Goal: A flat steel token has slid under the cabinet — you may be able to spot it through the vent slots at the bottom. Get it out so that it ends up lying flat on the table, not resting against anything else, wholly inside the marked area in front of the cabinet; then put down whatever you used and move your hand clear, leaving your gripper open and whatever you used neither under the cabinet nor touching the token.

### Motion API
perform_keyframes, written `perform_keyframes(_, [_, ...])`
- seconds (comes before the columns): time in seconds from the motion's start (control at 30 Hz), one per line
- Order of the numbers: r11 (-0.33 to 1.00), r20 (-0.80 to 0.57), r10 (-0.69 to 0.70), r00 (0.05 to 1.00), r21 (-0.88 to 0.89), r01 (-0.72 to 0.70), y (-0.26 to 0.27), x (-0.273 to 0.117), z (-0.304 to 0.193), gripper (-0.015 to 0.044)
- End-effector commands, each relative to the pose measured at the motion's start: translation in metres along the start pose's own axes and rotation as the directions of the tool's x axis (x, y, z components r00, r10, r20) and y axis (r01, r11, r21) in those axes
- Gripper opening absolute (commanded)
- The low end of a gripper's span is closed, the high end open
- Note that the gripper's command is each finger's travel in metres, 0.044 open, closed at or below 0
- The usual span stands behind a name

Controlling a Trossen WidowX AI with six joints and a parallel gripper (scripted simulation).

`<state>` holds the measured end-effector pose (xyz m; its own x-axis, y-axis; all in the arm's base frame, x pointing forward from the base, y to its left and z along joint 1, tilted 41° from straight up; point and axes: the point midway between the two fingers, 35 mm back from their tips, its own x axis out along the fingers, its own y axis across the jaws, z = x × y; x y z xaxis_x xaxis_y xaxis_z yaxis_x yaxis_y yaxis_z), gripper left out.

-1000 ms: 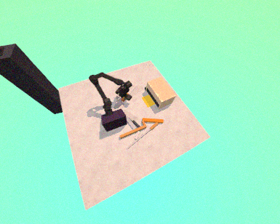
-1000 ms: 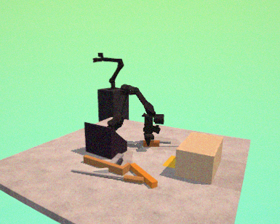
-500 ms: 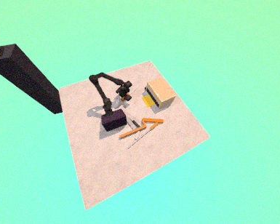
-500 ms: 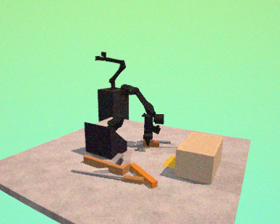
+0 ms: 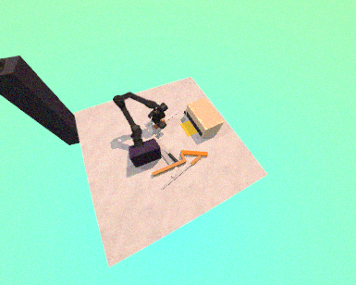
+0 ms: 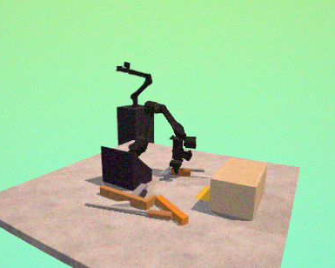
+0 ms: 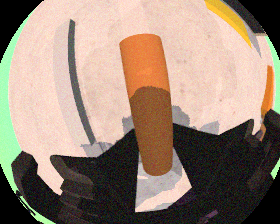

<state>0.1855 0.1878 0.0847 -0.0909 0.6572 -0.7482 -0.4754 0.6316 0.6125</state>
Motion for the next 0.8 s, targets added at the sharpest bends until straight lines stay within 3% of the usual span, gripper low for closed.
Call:
perform_keyframes(0.0, [0.999, 0.004, -0.001, 1.0, 0.035, 0.001, 0.0004, -0.001, 0.0009, 0.0])
perform_keyframes(0.77, [0.976, 0.004, -0.001, 1.0, 0.216, 0.0, 0.0004, -0.001, 0.0009, 0.0])
